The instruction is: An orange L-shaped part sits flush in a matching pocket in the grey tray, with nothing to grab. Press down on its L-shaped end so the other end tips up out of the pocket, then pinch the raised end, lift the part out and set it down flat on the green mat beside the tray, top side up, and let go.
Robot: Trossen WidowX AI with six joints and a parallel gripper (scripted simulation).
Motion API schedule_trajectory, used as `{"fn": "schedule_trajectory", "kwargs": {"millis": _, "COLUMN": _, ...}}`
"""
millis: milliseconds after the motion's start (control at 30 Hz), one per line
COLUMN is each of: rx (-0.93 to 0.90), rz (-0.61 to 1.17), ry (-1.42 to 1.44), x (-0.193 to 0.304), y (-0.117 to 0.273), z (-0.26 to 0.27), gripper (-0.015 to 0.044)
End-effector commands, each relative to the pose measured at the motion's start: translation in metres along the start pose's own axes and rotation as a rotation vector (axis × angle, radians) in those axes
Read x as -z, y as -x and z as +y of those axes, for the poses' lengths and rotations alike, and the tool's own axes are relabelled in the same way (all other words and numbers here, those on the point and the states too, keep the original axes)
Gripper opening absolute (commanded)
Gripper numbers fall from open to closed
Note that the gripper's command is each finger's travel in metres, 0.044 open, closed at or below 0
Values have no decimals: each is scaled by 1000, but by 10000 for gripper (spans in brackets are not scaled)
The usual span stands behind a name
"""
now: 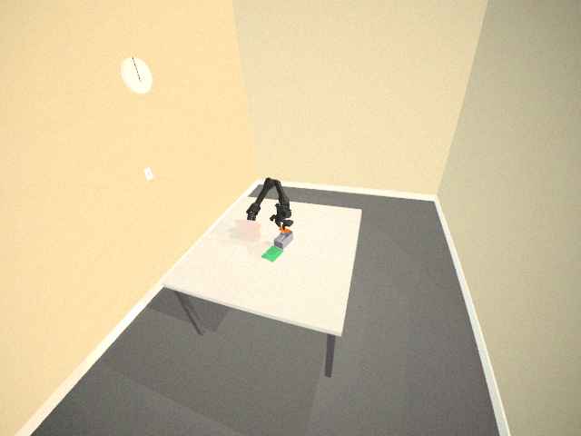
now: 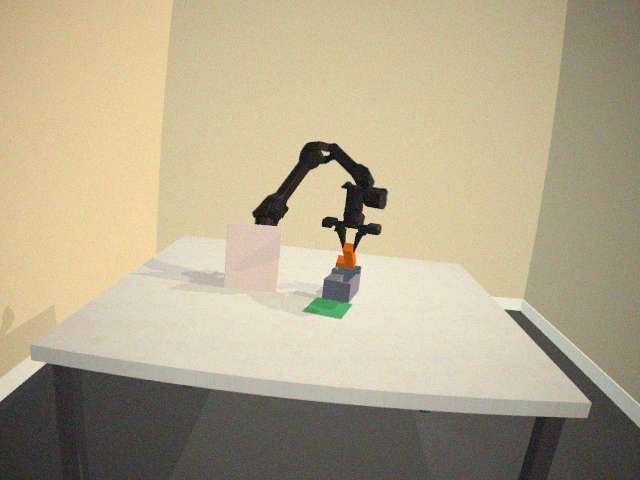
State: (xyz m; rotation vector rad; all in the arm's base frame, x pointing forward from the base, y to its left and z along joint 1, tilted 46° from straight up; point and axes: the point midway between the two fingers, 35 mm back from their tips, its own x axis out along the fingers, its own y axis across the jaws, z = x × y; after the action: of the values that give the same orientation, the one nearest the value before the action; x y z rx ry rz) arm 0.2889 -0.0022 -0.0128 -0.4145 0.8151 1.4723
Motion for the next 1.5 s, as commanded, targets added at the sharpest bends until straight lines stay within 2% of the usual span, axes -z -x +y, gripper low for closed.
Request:
{"fn": "schedule_trajectory", "kwargs": {"millis": 0, "rx": 3, "rz": 5, "ry": -4, "x": 21, "y": -1, "z": 2, "gripper": 0}}
{"fn": "schedule_trajectory", "kwargs": {"millis": 933, "rx": 6, "rz": 14, "ry": -5, "x": 156, "y": 1, "z": 15, "gripper": 0}}
{"fn": "schedule_trajectory", "kwargs": {"millis": 1467, "rx": 6, "rz": 14, "ry": -4, "x": 159, "y": -12, "z": 14, "gripper": 0}}
